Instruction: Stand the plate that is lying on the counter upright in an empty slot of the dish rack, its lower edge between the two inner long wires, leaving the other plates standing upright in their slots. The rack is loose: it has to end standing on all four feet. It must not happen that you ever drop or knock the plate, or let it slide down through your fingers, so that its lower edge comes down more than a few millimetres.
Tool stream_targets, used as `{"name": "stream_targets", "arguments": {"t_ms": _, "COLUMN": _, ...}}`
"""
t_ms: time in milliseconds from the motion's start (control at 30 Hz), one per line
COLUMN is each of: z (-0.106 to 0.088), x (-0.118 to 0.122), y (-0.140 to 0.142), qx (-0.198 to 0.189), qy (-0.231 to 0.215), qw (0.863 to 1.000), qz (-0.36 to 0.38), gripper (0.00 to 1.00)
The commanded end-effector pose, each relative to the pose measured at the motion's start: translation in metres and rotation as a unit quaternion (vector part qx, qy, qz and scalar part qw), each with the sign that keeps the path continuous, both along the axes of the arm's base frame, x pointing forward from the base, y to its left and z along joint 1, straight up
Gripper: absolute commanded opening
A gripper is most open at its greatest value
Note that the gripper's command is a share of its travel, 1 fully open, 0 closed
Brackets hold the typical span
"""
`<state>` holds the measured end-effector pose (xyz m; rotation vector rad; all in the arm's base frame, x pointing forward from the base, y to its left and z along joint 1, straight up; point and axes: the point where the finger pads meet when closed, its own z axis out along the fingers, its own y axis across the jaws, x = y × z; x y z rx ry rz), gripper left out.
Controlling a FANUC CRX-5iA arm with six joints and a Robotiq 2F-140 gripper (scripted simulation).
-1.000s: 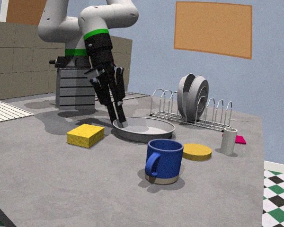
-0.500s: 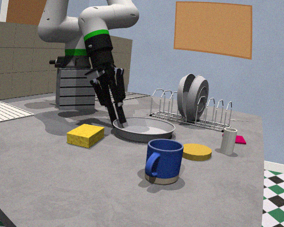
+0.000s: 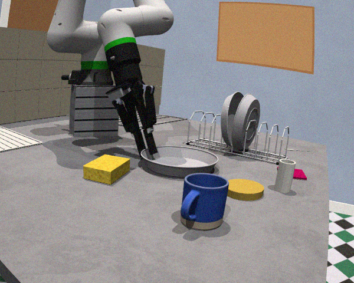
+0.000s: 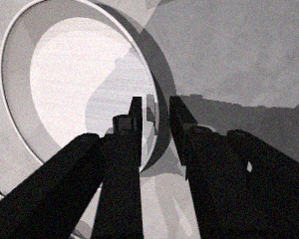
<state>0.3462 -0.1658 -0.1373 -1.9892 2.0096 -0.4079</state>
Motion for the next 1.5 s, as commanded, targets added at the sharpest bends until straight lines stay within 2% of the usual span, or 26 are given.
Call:
{"name": "stream_targets", "arguments": {"t_ms": 0, "z": 0.0003, "x": 0.0005, "y": -0.0002, "qx": 0.000, "qy": 0.000, "qw": 1.000, "qz": 0.000, "gripper": 0.24}}
{"name": "stream_targets", "arguments": {"t_ms": 1200, "z": 0.0003, "x": 0.0005, "y": -0.0002, "qx": 0.000, "qy": 0.000, "qw": 1.000, "qz": 0.000, "gripper": 0.24}}
{"name": "stream_targets", "arguments": {"t_ms": 1233, "z": 0.0003, "x": 0.0005, "y": -0.0002, "qx": 0.000, "qy": 0.000, "qw": 1.000, "qz": 0.000, "gripper": 0.10}}
{"name": "stream_targets", "arguments": {"t_ms": 1467, "z": 0.0003, "x": 0.0005, "y": -0.0002, "qx": 0.000, "qy": 0.000, "qw": 1.000, "qz": 0.000, "gripper": 0.10}}
